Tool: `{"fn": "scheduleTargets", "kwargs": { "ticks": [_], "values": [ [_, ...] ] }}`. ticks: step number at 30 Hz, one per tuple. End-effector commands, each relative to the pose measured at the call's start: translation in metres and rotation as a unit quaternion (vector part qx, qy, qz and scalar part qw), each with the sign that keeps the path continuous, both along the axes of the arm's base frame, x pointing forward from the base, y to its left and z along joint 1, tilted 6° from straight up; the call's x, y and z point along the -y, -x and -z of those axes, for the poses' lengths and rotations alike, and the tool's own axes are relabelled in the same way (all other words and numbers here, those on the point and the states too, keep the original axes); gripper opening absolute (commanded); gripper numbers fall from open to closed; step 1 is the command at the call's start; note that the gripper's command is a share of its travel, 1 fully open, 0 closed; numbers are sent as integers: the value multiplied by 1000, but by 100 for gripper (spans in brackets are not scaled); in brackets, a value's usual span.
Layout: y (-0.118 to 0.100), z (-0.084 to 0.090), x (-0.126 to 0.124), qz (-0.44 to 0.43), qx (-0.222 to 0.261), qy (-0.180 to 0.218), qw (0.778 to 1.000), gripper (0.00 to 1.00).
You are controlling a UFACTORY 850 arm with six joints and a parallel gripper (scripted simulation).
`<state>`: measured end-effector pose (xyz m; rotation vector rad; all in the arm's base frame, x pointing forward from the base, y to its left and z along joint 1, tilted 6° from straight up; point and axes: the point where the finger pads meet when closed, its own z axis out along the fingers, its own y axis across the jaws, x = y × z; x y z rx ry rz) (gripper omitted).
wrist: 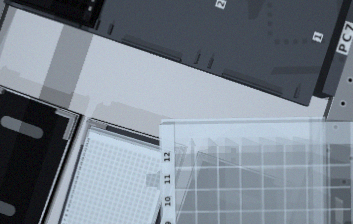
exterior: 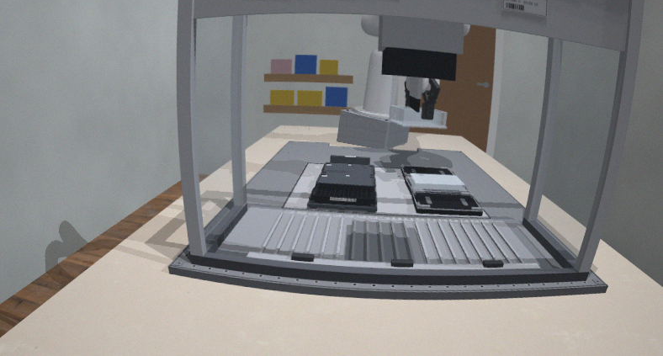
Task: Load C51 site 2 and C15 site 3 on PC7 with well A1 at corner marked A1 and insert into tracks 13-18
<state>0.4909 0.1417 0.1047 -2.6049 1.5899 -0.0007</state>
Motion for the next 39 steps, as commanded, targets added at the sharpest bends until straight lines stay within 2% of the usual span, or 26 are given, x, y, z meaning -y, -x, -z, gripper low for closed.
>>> {"fn": "scheduleTargets", "kwargs": {
  "ticks": [1,8,16,18,25,33,35,39],
  "values": [
    [-6,0,6,-32,2,-11,999,0],
    [-28,2,34,-148,12,-5,989,0],
    [-52,4,66,-277,24,1,960,0],
    [-52,4,66,-277,24,1,960,0],
    [-74,6,93,-387,33,6,922,0],
    [-98,8,125,-505,44,13,862,0],
    [-98,8,125,-505,44,13,862,0],
    [-111,10,140,-561,49,16,826,0]
  ]
}}
